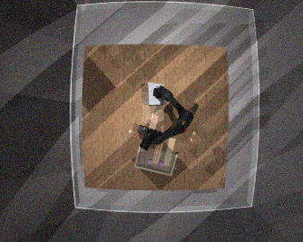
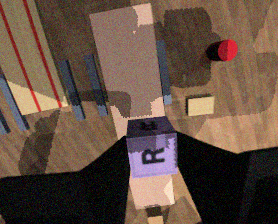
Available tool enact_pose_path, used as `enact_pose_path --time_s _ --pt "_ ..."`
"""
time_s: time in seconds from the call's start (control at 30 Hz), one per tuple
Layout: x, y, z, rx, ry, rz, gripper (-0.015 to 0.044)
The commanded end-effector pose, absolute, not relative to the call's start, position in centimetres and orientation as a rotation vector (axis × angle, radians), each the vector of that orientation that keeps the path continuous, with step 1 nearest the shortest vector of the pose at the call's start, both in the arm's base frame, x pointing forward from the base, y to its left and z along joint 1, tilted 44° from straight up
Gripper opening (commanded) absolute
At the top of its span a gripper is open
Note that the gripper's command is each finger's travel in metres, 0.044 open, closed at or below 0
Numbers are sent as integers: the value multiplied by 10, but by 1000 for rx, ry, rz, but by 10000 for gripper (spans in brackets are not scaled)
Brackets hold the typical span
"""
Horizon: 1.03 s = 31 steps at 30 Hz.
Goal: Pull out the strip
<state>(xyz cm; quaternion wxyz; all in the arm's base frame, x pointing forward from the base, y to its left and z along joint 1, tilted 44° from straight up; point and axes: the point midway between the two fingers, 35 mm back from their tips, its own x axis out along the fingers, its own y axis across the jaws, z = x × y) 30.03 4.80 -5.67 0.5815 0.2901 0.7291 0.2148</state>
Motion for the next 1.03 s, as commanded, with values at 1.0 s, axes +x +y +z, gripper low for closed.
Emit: enact_pose_path --time_s 1.0 --pt "303 21 -29 669 1693 498 0"
